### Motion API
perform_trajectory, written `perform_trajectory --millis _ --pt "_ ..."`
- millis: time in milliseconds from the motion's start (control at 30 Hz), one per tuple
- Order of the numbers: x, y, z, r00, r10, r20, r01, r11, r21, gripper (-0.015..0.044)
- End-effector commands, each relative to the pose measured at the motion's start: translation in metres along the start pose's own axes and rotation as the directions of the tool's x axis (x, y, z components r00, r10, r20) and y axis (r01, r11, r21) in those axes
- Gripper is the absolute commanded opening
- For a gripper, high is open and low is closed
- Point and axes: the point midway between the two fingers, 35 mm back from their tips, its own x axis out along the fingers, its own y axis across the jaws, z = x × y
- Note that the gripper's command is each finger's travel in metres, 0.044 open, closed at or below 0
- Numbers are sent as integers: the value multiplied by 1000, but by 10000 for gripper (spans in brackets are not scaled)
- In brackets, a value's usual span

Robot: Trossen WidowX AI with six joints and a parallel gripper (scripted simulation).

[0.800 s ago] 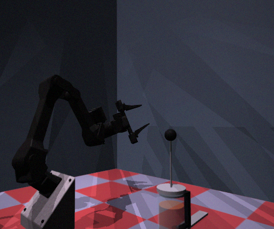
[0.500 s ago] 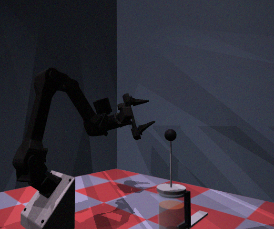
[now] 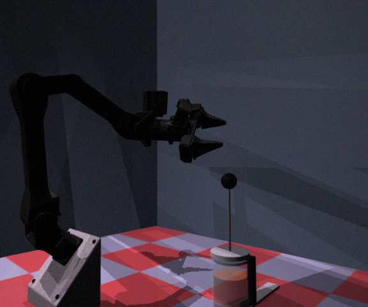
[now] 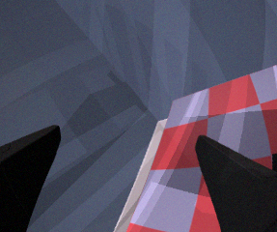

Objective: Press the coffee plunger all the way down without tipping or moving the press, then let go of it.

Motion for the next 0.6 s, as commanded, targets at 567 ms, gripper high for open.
perform_trajectory --millis 567 --pt "-1 -163 118 889 -402 -221 159 721 -674 440"
